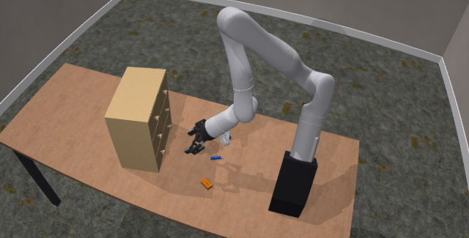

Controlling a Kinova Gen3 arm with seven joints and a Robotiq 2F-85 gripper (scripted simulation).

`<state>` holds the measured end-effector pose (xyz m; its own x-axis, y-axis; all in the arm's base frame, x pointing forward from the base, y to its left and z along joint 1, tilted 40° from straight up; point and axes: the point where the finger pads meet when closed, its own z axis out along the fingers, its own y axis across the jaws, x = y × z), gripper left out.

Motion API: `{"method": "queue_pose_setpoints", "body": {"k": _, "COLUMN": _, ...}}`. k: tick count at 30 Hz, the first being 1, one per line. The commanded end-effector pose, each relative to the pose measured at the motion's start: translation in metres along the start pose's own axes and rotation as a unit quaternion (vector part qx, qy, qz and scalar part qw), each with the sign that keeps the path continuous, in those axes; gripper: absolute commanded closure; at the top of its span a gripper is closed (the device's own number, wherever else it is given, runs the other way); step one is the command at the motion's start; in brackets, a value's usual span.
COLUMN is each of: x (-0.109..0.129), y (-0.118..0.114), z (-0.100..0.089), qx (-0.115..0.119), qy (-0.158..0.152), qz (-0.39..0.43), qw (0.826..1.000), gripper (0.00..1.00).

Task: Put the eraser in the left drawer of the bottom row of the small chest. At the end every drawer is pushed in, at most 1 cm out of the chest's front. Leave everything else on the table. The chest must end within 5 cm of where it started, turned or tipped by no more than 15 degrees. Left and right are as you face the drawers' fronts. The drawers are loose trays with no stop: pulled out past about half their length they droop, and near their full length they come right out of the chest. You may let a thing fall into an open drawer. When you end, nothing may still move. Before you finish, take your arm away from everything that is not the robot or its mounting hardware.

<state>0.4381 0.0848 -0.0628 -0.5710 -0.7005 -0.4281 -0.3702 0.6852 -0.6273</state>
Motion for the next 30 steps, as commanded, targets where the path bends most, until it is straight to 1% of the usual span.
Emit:
{"method": "queue_pose_setpoints", "body": {"k": 1, "x": 0.0038, "y": 0.0004, "z": 0.0010, "qx": -0.001, "qy": 0.000, "qz": 0.002, "qw": 1.000, "gripper": 0.00}}
{"method": "queue_pose_setpoints", "body": {"k": 29, "x": 0.0038, "y": 0.0008, "z": 0.0030, "qx": -0.002, "qy": -0.007, "qz": 0.003, "qw": 1.000, "gripper": 0.00}}
{"method": "queue_pose_setpoints", "body": {"k": 30, "x": 0.0038, "y": 0.0008, "z": 0.0030, "qx": -0.002, "qy": -0.007, "qz": 0.003, "qw": 1.000, "gripper": 0.67}}
